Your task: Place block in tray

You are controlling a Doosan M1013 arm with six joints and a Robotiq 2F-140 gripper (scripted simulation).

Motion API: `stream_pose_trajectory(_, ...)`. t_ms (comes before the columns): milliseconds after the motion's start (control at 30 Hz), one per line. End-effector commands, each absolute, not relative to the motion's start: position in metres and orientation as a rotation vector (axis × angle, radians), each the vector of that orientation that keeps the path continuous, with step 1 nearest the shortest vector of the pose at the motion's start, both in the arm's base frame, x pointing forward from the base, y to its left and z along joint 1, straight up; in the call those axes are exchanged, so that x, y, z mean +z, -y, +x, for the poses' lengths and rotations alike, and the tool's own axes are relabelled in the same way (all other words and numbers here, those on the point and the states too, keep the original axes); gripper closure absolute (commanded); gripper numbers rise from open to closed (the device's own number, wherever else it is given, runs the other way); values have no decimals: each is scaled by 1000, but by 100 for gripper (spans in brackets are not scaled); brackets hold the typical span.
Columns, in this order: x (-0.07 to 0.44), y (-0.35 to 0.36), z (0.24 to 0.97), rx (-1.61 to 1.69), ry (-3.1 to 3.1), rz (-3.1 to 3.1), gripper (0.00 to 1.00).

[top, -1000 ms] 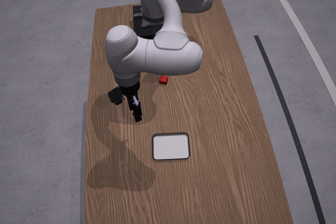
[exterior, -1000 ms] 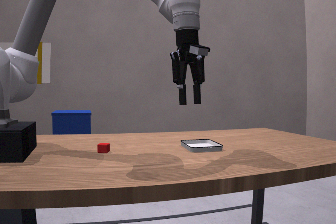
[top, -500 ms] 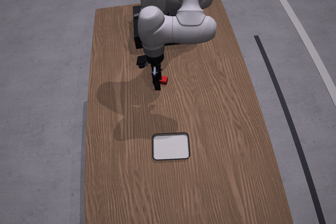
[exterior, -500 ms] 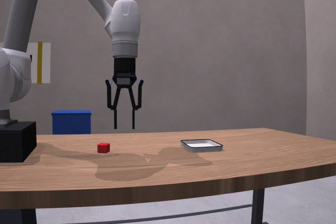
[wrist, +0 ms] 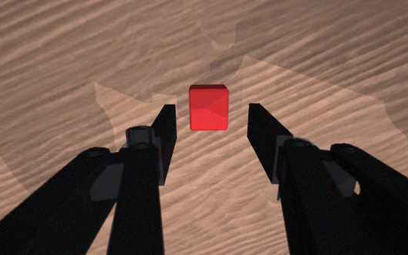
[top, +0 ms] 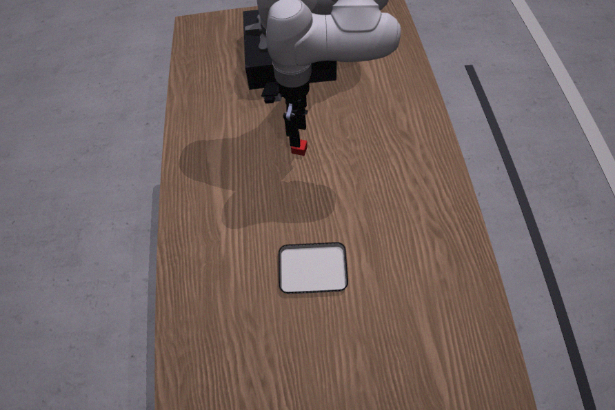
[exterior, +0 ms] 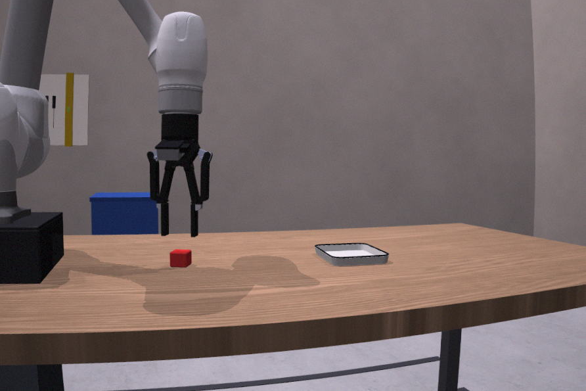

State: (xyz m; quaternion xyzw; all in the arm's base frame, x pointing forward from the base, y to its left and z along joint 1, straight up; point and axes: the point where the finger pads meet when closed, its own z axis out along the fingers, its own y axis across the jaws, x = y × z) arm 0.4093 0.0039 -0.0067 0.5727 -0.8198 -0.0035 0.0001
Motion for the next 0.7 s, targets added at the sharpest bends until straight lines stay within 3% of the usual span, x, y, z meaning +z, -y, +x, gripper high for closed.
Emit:
stream_pose_trajectory(0, -5, -4, 412, 2, 2580, 1805, 57)
stream_pose_trajectory(667, -5, -4, 412, 2, 2580, 1806, 59)
